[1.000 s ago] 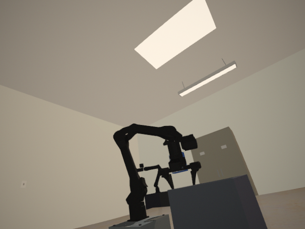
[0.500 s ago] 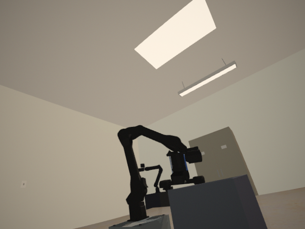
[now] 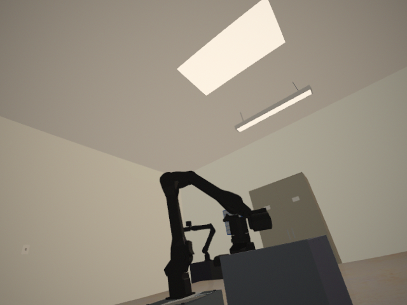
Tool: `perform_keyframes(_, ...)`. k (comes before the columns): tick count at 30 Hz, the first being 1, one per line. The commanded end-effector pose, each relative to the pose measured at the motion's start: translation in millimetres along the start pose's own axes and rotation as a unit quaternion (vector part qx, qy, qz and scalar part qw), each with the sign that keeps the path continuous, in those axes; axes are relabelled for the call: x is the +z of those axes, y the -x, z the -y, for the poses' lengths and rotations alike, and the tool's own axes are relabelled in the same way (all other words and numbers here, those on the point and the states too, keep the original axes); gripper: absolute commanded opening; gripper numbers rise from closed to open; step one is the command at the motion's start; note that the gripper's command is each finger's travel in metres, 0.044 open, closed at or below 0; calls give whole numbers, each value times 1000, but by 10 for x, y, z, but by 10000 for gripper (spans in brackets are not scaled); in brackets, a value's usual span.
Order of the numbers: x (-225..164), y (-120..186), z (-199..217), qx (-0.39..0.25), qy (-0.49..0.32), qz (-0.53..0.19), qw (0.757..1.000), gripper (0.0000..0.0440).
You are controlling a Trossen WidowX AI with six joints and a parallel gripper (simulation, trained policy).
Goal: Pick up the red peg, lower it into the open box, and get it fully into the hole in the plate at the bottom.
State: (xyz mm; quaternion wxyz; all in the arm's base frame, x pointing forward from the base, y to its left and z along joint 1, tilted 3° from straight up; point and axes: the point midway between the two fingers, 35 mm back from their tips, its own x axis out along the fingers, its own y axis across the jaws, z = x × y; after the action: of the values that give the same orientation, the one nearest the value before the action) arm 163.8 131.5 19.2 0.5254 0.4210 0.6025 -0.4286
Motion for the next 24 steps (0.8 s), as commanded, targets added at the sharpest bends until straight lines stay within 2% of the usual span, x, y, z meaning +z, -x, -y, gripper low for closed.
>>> perform_keyframes(1,10,-74,-3,-5,7,4,1000,149)
perform_keyframes(7,-30,-89,-92,5,26,0,1000,16)
perform_keyframes(24,-169,406,-353,83,13,-53,995,0)
